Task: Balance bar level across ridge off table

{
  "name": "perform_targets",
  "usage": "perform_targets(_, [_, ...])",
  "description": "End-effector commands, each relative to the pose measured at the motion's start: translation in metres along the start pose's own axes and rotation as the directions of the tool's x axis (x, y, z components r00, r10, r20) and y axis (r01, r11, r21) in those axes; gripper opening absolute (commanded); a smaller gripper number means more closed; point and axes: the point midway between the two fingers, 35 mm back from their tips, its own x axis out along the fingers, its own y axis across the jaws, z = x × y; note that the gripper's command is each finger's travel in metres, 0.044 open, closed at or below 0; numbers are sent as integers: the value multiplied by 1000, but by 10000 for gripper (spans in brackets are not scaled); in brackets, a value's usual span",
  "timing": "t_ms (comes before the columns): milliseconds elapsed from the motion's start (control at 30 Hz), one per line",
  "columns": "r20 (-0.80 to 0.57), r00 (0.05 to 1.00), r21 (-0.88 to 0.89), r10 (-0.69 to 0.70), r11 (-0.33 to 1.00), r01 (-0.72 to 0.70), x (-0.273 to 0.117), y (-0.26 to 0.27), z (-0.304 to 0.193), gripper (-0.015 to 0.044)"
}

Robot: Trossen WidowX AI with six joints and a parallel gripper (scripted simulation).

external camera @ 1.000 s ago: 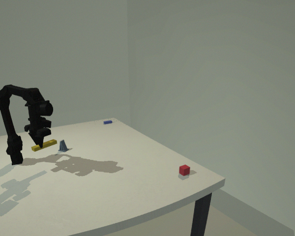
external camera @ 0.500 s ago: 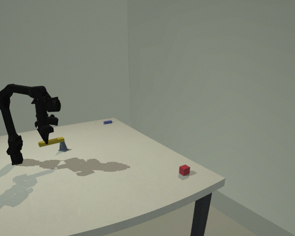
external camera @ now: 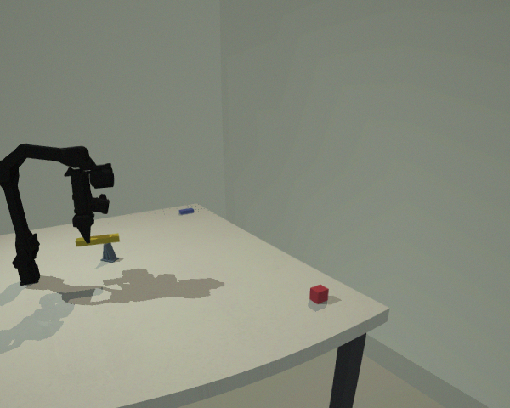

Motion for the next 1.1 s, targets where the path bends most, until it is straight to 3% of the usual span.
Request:
perform_targets(0, [7,1000,67,1,998,-1,-2,10,8,0])
perform_targets(1067, [8,1000,585,11,811,-14,-3,125,30,0])
